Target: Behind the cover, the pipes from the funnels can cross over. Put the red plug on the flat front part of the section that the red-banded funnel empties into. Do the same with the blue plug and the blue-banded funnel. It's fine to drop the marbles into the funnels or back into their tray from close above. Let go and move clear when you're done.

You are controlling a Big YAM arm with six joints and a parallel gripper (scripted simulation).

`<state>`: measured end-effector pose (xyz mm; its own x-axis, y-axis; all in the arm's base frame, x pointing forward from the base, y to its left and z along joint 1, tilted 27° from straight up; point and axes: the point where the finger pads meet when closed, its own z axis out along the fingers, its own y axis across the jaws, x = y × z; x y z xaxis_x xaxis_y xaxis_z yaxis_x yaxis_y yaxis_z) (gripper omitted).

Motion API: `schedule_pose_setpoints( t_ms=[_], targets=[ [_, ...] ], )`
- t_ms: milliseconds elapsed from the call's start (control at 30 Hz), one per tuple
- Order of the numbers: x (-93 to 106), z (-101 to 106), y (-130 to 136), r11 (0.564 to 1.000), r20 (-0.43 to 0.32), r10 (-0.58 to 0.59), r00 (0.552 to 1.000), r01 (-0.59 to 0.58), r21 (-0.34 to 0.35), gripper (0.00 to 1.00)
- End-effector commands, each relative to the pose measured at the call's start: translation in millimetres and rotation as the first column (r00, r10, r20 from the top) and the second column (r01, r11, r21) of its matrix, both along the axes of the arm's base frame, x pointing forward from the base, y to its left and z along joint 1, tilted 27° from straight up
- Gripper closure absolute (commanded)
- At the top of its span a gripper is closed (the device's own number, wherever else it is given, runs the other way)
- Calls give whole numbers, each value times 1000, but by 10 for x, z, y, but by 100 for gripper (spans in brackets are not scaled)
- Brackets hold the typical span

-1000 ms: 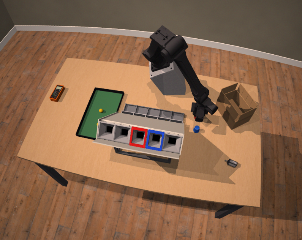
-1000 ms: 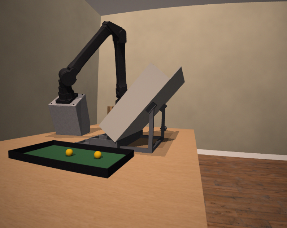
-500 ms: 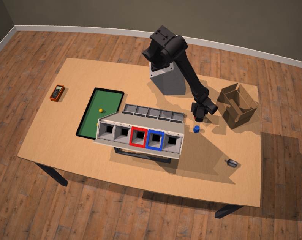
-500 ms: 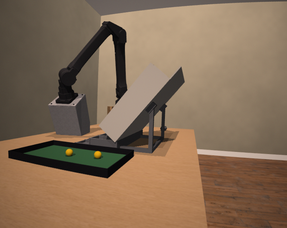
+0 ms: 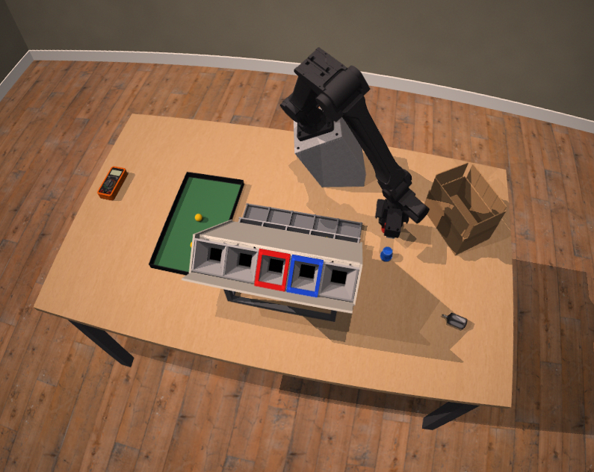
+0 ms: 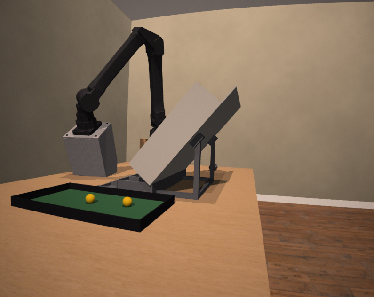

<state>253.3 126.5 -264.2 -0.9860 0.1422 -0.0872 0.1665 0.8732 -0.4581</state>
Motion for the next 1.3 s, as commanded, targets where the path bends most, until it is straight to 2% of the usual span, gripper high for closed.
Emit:
schedule_pose_setpoints(
  t_ms=[0,300,800,1067,1133,1267],
  targets=[
    [89,128,152,1000,30,1,1000,-2,22,100],
    [71,258,205,1000,28,1,1000,-2,20,100],
    [41,333,221,1000,23,1,1000,-1,17,100],
    [79,665,439,1000,32,0,999,-1,26,100],
    [79,665,439,1000,32,0,999,-1,26,100],
    [168,892,650,999,49,0,999,-2,43,100]
  ],
)
